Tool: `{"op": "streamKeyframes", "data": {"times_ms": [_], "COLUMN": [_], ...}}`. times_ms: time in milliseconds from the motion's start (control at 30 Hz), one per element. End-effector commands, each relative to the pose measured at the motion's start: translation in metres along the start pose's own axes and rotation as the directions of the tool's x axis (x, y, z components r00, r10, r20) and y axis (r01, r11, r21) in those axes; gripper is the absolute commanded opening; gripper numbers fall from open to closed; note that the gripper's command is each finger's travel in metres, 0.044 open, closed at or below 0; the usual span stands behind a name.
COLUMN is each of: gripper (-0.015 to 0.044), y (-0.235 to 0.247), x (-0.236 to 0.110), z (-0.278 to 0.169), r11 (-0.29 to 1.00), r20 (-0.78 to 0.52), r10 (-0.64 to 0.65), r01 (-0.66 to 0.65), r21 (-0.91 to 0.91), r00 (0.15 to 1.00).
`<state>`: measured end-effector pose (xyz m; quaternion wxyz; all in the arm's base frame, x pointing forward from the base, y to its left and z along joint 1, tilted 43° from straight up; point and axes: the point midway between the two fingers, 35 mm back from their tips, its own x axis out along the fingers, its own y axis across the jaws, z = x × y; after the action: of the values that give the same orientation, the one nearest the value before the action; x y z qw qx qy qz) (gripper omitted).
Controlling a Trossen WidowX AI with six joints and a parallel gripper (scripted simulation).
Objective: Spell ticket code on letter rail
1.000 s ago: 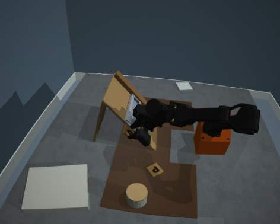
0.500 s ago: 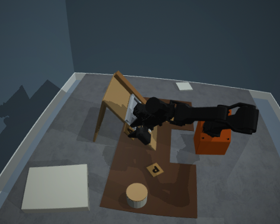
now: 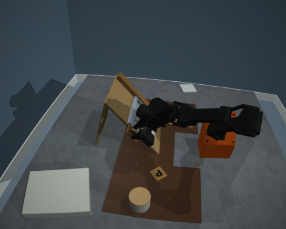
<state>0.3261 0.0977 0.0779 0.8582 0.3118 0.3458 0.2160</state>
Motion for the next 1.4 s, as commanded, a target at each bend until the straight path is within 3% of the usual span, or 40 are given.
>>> {"op": "streamKeyframes", "data": {"times_ms": [0, 1367], "gripper": [0.0000, 0.0000], "y": [-0.004, -0.025], "x": [0.001, 0.001], "z": [-0.003, -0.003], "r11": [1.000, 1.000], "r20": [-0.009, -0.009], "r10": [-0.001, -0.001], "r01": [0.001, 0.001], "r21": [0.000, -0.001], "r00": [1.000, 1.000]}}
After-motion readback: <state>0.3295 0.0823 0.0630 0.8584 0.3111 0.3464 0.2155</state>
